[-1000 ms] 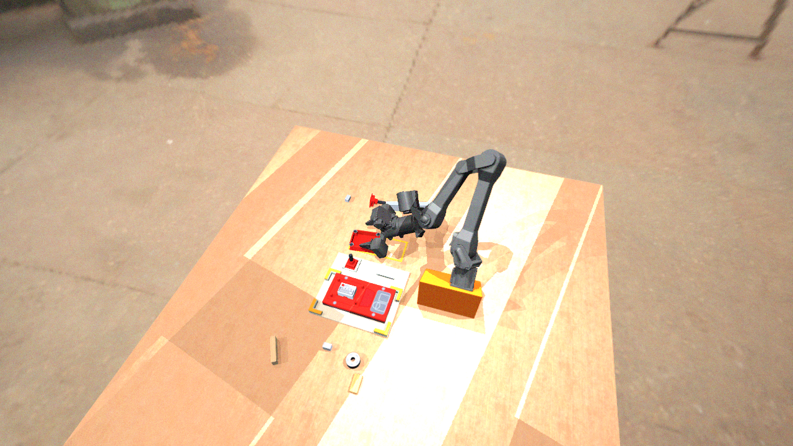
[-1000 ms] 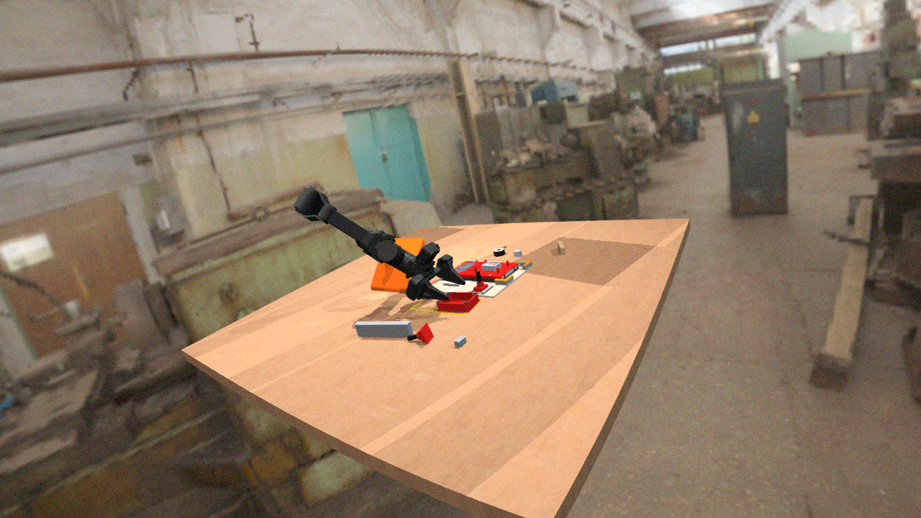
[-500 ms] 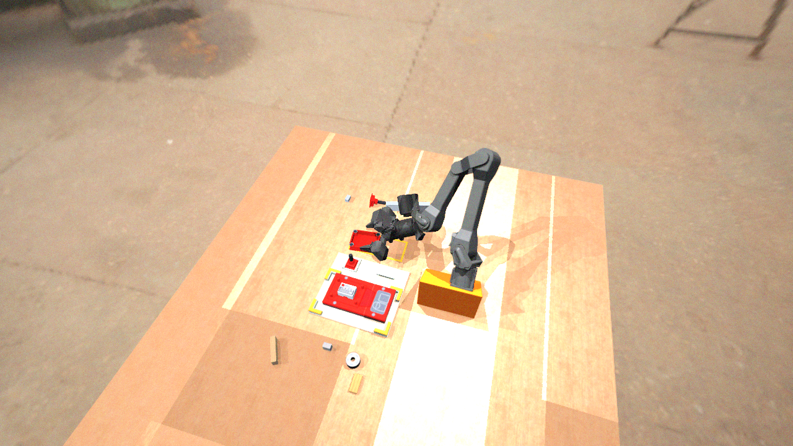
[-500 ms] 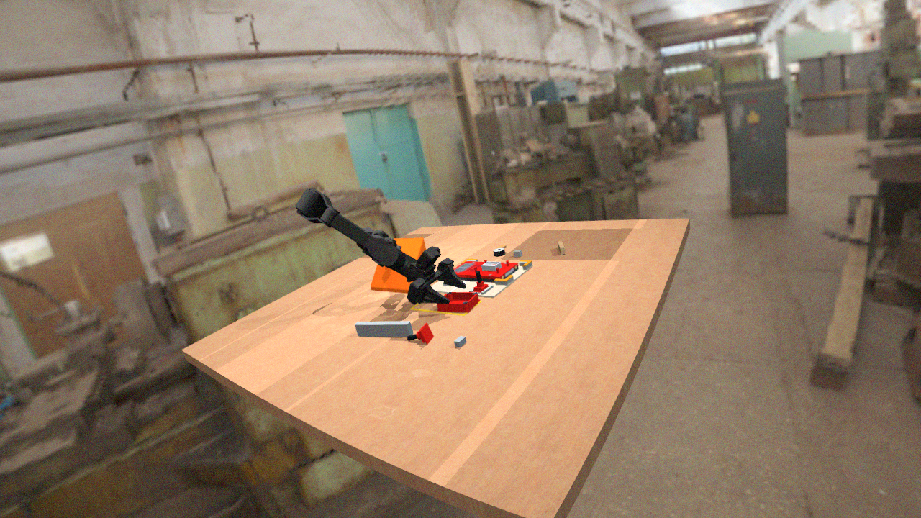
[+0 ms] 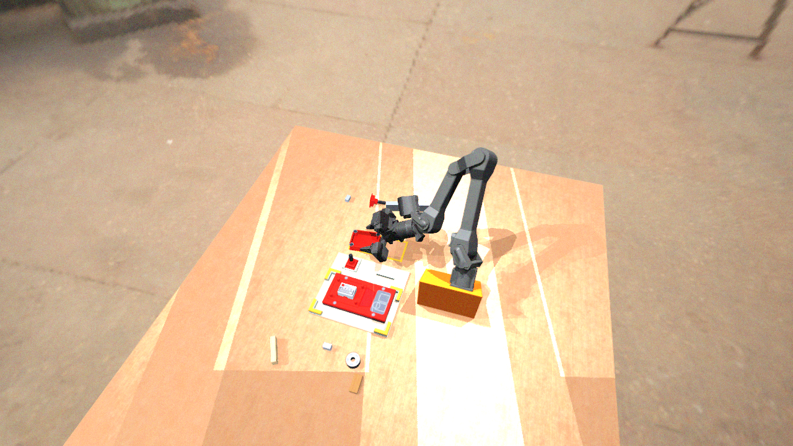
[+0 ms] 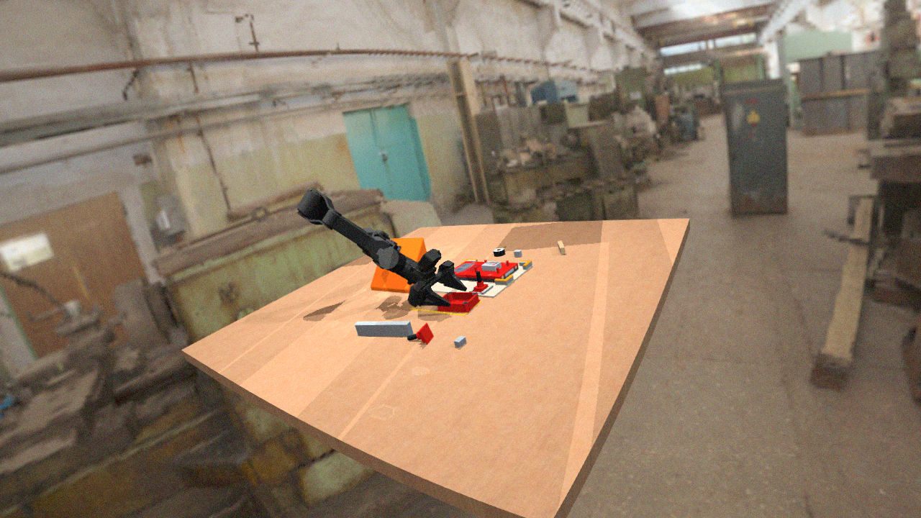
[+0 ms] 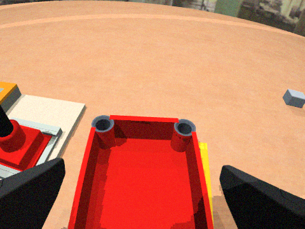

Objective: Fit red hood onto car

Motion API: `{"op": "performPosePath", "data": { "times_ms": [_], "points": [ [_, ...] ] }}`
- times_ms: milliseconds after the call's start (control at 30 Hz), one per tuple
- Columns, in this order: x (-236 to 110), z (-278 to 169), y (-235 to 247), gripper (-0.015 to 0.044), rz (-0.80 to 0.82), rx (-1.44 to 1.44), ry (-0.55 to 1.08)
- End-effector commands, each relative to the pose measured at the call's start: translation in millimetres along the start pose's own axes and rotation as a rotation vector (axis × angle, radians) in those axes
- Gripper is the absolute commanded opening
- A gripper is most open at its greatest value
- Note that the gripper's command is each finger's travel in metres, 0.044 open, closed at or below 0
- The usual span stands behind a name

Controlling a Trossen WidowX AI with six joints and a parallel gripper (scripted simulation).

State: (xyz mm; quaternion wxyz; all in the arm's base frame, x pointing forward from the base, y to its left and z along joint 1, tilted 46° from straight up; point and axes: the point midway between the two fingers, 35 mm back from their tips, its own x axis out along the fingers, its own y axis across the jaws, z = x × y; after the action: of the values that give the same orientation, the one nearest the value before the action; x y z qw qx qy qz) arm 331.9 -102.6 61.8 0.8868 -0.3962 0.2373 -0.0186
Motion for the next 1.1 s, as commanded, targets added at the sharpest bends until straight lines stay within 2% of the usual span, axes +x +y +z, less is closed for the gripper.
{"op": "performPosePath", "data": {
  "times_ms": [0,767,900,1067],
  "points": [
    [1,-1,0,0.044,0.002,-0.006,-0.006],
    [6,-11,1,0.044,0.001,-0.007,-0.006],
    [5,-11,1,0.0335,0.001,0.0,0.001],
    [5,-11,1,0.0302,0.001,0.0,0.001]
  ]
}}
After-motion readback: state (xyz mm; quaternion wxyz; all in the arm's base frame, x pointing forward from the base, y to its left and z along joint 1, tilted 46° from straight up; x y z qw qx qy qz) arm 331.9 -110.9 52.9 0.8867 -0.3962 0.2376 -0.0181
